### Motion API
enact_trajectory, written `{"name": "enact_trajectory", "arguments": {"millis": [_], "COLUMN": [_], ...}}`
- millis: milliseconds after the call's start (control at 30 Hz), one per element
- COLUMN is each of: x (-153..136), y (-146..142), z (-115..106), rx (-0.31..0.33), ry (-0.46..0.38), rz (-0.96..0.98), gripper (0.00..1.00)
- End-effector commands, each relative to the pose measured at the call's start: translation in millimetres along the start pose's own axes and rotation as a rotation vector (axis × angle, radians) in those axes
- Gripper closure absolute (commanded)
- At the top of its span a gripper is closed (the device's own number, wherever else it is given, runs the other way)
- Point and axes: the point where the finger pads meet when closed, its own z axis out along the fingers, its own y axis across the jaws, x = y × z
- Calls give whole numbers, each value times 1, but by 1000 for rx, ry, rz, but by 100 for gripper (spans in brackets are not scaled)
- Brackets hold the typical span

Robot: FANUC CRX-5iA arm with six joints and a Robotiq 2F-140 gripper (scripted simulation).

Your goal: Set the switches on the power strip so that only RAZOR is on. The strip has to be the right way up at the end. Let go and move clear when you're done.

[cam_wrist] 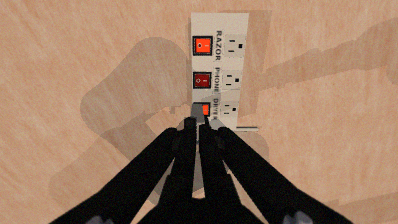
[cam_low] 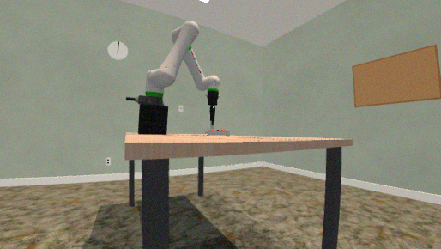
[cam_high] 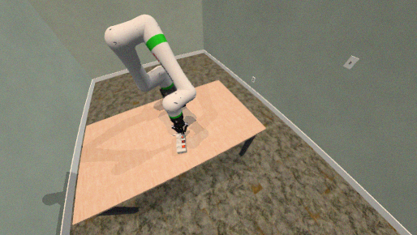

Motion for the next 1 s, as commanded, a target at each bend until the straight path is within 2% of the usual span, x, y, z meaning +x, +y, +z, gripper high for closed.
{"name": "enact_trajectory", "arguments": {"millis": [0, 967], "x": [0, 0], "y": [0, 0], "z": [0, 8], "rx": [0, 0], "ry": [0, 0], "rz": [0, 0], "gripper": [100, 100]}}
